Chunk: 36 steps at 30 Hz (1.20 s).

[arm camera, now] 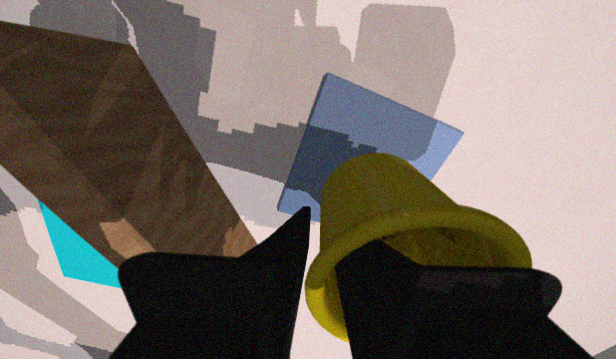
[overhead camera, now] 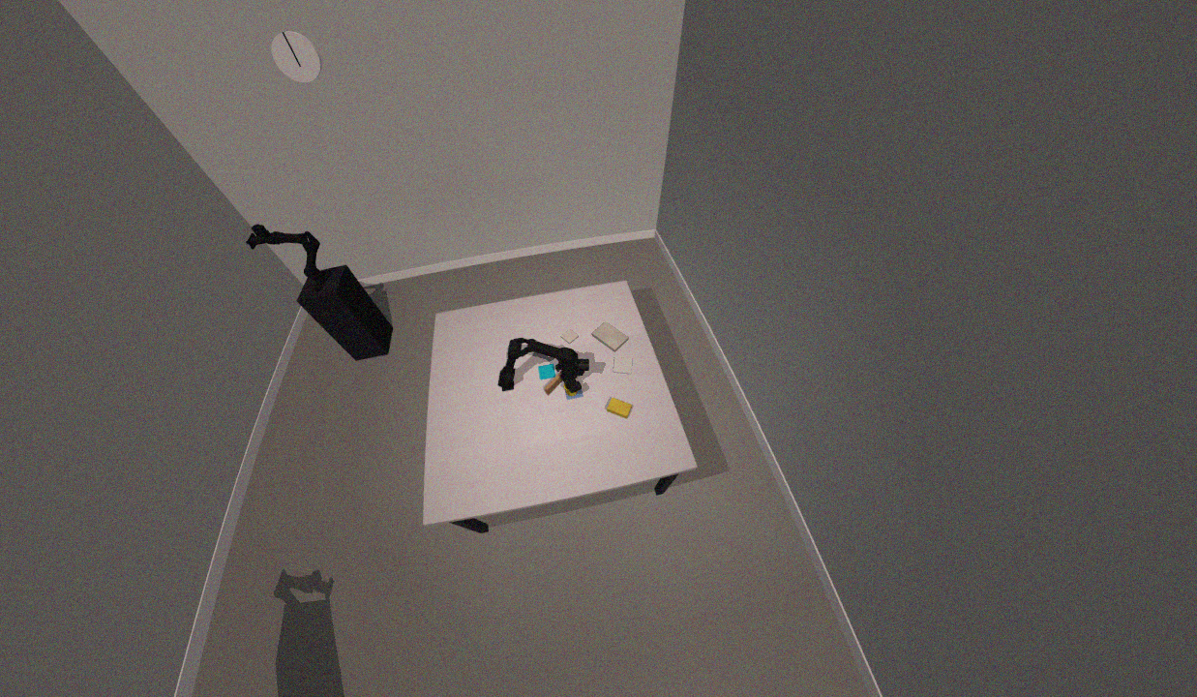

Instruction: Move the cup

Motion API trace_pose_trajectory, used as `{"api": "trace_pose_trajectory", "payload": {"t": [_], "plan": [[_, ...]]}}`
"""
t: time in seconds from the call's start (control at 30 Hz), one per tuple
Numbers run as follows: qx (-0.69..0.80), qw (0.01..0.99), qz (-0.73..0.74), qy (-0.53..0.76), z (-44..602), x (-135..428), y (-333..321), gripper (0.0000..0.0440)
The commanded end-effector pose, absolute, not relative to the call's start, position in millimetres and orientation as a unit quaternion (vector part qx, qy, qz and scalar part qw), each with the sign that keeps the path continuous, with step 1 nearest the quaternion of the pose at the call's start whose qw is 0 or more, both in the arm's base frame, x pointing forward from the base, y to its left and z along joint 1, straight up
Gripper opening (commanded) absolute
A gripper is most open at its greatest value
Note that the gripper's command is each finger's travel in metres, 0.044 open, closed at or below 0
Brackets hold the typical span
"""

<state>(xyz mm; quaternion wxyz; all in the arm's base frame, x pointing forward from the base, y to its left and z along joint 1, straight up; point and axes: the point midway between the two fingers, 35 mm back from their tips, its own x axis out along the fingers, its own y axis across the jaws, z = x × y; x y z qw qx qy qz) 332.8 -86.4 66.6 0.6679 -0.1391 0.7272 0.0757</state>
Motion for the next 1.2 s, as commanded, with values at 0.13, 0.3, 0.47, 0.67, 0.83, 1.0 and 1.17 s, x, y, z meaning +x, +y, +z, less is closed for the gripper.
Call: {"api": "trace_pose_trajectory", "payload": {"t": [0.13,0.3,0.47,0.67,0.83,1.0,1.17], "plan": [[-0.154,0.664,0.101,0.725,81.7,328.4,-84.6,0.0028],[-0.161,0.664,0.117,0.721,97.2,323.9,-77.9,0.0028],[-0.169,0.666,0.13,0.714,112.4,321.2,-68.9,0.0034],[-0.183,0.669,0.144,0.706,127.1,320.8,-55.4,0.0036],[-0.196,0.672,0.154,0.698,136.2,321.1,-42.2,0.0028],[-0.209,0.675,0.162,0.689,142.4,320.7,-28.4,0.0023],[-0.221,0.677,0.169,0.681,146.8,319.2,-14.3,0.0019]]}}
